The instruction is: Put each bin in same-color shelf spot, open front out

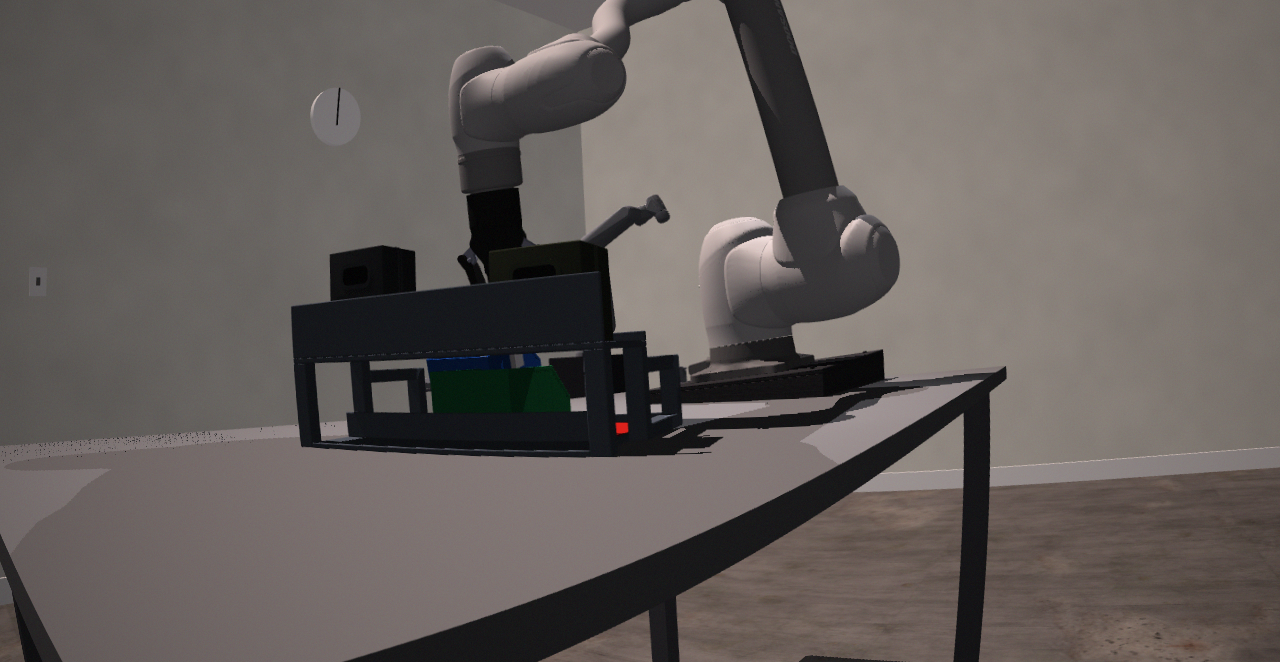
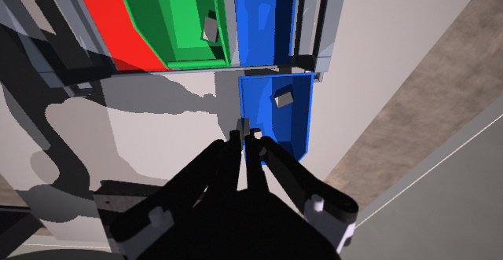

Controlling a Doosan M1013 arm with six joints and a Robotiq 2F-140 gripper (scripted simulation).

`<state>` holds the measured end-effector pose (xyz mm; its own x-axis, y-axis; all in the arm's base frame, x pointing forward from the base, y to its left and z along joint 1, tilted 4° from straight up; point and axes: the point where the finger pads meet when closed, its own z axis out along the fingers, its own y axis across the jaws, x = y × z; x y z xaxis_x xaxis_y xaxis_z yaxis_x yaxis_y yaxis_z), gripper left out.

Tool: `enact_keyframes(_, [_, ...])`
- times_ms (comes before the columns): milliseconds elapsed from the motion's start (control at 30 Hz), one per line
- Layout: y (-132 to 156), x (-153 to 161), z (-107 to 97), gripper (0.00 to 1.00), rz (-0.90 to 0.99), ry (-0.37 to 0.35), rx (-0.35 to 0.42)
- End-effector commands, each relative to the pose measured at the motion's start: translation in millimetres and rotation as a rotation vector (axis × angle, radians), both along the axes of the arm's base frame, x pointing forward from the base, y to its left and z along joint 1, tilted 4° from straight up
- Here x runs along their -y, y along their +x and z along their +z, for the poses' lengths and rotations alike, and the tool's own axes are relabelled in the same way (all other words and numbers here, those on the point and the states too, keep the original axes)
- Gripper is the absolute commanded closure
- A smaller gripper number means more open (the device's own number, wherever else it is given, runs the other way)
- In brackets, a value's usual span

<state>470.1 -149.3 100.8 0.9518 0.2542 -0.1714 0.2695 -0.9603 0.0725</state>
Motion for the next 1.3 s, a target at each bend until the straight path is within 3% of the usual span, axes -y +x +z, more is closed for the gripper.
enact_keyframes(0, [1, 0, 0, 0.90, 0.000, 0.000, 0.000])
enact_keyframes(1267, [30, -8, 0, 0.90, 0.000, 0.000, 0.000])
